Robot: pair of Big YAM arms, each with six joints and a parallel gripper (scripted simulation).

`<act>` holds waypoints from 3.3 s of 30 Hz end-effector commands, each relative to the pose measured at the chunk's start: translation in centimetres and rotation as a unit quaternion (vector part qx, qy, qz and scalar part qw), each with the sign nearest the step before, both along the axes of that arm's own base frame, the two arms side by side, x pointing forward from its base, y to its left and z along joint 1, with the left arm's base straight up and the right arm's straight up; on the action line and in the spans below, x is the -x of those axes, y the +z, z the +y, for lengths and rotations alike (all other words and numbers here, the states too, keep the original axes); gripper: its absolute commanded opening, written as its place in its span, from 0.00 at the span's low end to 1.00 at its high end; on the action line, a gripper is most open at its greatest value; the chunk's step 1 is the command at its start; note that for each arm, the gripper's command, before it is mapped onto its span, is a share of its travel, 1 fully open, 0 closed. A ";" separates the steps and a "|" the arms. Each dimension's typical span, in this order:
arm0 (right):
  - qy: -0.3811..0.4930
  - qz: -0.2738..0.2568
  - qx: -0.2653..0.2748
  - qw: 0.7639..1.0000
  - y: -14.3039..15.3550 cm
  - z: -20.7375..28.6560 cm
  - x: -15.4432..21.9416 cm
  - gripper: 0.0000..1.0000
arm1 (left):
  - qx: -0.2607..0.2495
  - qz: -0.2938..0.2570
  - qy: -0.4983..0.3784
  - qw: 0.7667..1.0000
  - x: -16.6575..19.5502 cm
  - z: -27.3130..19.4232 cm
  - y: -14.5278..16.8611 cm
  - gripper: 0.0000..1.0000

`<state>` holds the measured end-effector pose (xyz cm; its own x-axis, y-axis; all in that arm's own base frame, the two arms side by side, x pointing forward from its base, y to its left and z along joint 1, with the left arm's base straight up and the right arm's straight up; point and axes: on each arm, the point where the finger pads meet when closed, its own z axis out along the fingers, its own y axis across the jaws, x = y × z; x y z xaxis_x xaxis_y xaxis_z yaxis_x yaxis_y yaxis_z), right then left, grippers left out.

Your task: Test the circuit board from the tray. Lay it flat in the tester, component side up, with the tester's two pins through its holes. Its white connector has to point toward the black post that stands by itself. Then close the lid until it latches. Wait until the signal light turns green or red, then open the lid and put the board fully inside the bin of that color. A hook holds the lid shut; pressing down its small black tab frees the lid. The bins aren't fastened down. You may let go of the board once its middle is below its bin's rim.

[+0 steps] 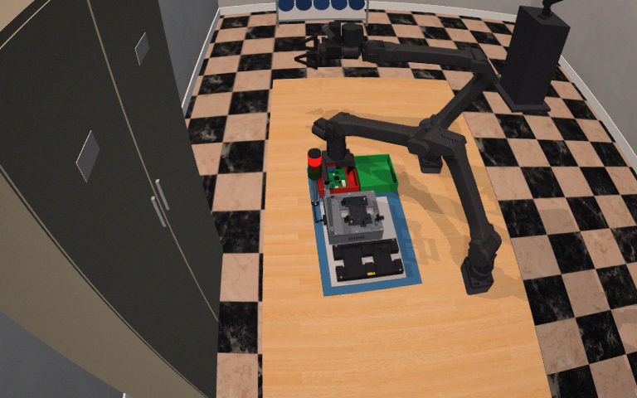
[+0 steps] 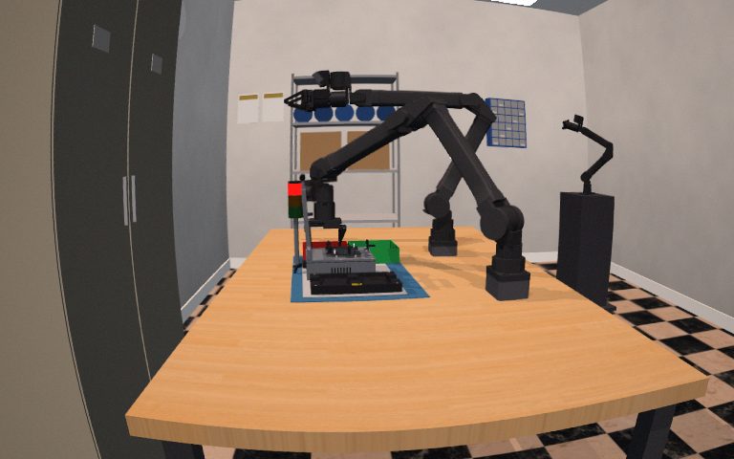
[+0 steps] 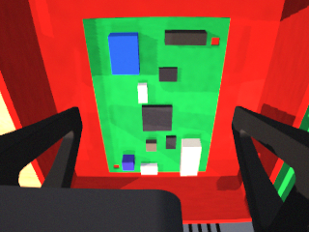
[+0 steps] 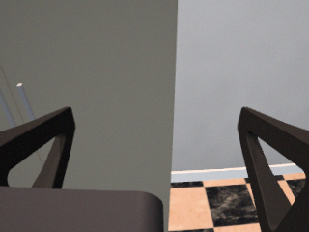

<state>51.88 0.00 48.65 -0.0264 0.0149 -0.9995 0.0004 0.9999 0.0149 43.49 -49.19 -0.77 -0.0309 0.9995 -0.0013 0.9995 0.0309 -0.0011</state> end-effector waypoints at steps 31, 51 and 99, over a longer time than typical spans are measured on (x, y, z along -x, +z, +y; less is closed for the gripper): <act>0.000 -0.019 0.007 1.000 1.2 0.0 0.1 1.00 | 0.037 -0.033 0.001 0.999 -0.7 -1.6 9.1 1.00; 0.000 -0.019 0.007 1.000 1.2 0.0 0.1 1.00 | 0.027 -0.016 0.051 0.998 -0.5 0.5 7.0 1.00; 0.000 -0.019 0.007 1.000 1.2 0.0 0.1 1.00 | 0.290 -0.117 0.326 0.892 0.1 0.9 7.4 1.00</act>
<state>51.88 0.00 48.65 -0.0264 0.0149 -0.9995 0.0004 0.9999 0.0149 42.86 -47.77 5.66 -0.5432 0.6173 -0.5691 0.7489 0.6627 0.0040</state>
